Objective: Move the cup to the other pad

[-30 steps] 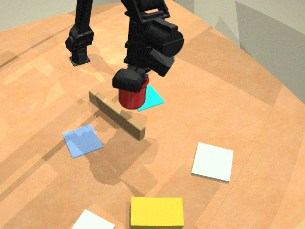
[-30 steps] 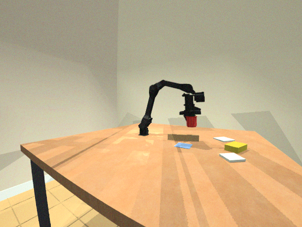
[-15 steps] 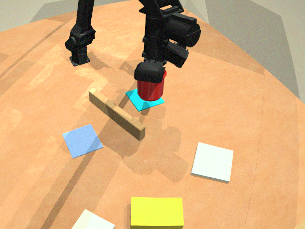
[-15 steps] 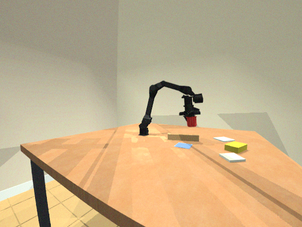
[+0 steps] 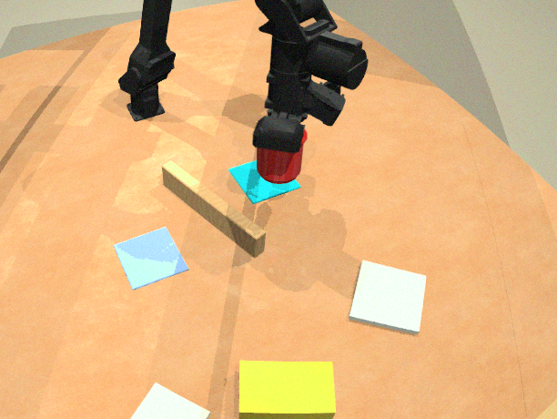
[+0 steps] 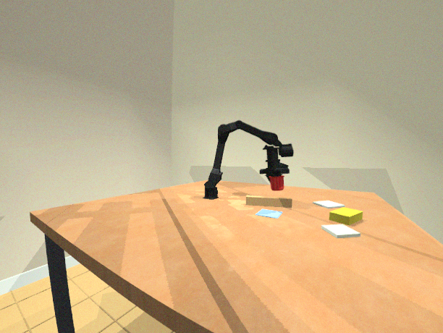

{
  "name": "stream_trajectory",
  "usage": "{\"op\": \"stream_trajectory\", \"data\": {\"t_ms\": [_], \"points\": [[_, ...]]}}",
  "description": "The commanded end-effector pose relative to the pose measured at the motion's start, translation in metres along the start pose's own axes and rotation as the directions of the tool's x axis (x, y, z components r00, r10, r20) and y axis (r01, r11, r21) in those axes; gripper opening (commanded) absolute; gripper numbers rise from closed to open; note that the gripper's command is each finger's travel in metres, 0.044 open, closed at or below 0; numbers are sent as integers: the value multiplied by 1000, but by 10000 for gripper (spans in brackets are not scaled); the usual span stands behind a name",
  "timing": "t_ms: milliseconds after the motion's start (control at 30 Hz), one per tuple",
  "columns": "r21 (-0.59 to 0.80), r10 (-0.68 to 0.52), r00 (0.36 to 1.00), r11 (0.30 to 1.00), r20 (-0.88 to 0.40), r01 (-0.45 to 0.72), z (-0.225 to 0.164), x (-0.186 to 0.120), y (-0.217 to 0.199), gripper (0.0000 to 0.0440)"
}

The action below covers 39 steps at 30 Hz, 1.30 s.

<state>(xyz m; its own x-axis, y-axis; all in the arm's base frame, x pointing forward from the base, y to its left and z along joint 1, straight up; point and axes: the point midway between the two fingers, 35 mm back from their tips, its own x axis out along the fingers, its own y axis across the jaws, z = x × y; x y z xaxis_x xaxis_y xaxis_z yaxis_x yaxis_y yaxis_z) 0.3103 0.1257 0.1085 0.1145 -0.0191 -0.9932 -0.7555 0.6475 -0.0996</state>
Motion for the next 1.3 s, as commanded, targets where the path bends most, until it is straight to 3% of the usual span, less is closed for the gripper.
{"op": "stream_trajectory", "data": {"t_ms": [0,667,867,1000,1267], "points": [[10,-6,1000,1000,-1,6,-3,7,6,0],[43,-6,999,999,-35,7,-26,46,37,19],[55,-9,1000,998,-9,10,-26,47,37,52],[67,-14,999,998,34,12,-21,39,35,114],[65,-1,996,998,85,-5,-24,27,39,141]]}}
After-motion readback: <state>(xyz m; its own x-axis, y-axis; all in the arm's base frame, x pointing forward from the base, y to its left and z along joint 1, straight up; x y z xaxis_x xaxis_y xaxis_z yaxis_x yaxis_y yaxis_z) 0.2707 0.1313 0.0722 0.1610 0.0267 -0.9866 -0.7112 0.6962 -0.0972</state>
